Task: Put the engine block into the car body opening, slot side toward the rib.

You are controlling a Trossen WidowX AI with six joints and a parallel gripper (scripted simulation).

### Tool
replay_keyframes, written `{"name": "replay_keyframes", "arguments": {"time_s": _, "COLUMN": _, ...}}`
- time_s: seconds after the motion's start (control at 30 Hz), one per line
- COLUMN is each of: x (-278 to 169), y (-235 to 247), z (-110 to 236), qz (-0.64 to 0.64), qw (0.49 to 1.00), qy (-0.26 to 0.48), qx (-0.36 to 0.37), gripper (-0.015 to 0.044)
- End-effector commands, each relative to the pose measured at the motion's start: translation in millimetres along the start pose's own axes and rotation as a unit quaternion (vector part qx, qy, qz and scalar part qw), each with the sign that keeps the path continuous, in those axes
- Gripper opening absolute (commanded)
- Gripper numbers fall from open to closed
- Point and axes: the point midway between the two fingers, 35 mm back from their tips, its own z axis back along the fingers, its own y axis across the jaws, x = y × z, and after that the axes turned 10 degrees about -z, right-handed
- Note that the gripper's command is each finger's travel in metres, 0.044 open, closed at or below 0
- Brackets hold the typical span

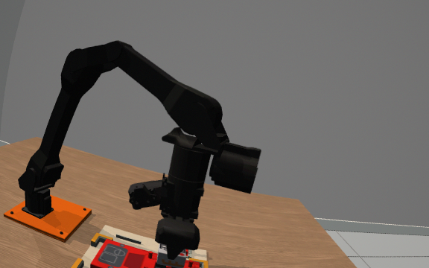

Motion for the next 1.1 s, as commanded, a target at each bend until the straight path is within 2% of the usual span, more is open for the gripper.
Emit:
{"name": "replay_keyframes", "arguments": {"time_s": 0.0, "x": 0.2, "y": 0.5, "z": 1.0, "qz": 0.043, "qw": 0.999, "qy": 0.002, "qx": 0.001, "gripper": 0.0159}}
{"name": "replay_keyframes", "arguments": {"time_s": 0.2, "x": 0.2, "y": 0.5, "z": 1.0, "qz": 0.03, "qw": 1.0, "qy": 0.002, "qx": 0.001, "gripper": 0.0159}}
{"name": "replay_keyframes", "arguments": {"time_s": 0.6, "x": 0.3, "y": 0.5, "z": 1.0, "qz": -0.113, "qw": 0.994, "qy": 0.002, "qx": 0.001, "gripper": 0.0159}}
{"name": "replay_keyframes", "arguments": {"time_s": 1.07, "x": 0.2, "y": 0.7, "z": 1.7, "qz": 0.046, "qw": 0.999, "qy": 0.002, "qx": 0.001, "gripper": 0.0159}}
